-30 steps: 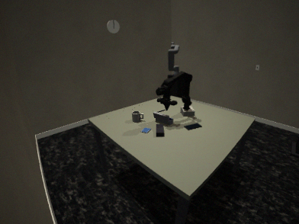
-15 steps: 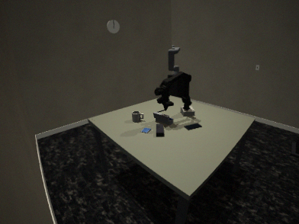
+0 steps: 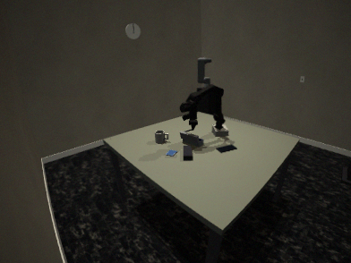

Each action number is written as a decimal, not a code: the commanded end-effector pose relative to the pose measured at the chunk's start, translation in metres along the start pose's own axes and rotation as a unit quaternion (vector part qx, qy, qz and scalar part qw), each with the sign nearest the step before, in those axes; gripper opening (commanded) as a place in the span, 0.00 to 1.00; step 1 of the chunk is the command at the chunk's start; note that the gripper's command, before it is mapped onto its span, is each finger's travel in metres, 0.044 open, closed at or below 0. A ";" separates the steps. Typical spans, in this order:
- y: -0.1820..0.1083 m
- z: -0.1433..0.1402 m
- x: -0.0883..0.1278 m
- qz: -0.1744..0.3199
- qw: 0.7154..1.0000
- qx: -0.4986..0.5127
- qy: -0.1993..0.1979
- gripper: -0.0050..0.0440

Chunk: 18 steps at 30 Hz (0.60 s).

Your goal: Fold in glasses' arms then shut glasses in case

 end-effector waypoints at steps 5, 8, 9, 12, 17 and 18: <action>0.006 0.004 -0.002 0.003 0.995 -0.099 -0.003 0.10; 0.009 0.006 -0.003 0.003 0.989 -0.151 -0.003 0.10; 0.009 0.006 -0.003 0.003 0.986 -0.168 -0.003 0.10; 0.012 0.008 -0.003 0.003 0.976 -0.219 -0.003 0.10; 0.016 0.011 -0.003 0.002 0.953 -0.303 -0.003 0.10; 0.017 0.011 -0.003 0.002 0.948 -0.320 -0.003 0.10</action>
Point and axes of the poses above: the point midway between the two fingers, 35 mm back from their tips, its own x axis back along the fingers, its own z axis across the jaws, y = z × x, the point moved 6 cm from there along x, back along the fingers, and after that the axes turned 6 degrees about -x, right-handed, at the moved point
